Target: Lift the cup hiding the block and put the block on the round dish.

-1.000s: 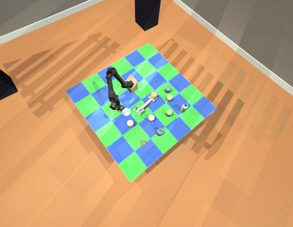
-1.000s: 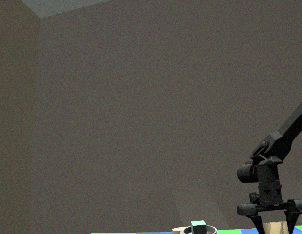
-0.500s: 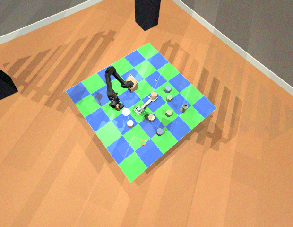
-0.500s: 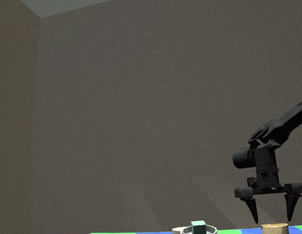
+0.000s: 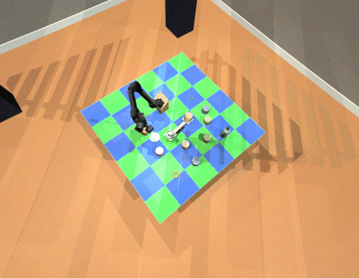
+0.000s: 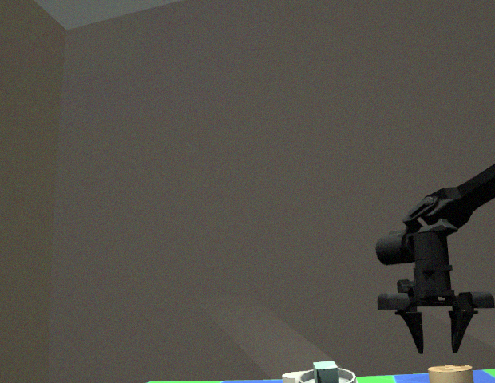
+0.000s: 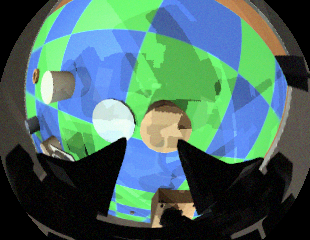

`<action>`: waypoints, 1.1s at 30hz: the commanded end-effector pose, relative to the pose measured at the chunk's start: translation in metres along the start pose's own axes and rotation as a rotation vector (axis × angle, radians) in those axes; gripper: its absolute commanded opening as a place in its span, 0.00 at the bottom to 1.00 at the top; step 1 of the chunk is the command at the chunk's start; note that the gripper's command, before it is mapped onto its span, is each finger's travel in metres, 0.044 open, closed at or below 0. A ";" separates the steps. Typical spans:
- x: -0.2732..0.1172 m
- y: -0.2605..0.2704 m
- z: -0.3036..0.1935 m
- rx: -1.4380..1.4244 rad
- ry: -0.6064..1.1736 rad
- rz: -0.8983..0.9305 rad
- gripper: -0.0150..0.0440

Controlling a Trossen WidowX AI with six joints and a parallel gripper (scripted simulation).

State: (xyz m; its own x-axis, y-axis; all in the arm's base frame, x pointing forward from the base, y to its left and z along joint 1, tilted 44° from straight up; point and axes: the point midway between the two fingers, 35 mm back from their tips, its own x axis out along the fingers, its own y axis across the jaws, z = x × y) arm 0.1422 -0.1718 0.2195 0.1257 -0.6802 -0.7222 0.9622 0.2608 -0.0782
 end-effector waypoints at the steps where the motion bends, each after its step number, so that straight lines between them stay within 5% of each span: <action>1: 0.001 0.026 -0.007 -0.051 0.047 0.028 0.69; 21: -0.027 0.205 -0.102 -0.029 0.025 -0.059 0.69; 33: -0.018 0.210 -0.108 -0.020 0.015 -0.061 0.69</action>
State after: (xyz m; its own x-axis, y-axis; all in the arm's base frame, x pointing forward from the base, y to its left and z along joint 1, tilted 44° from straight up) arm 0.3143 -0.0260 0.1487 0.0654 -0.6797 -0.7305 0.9612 0.2396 -0.1369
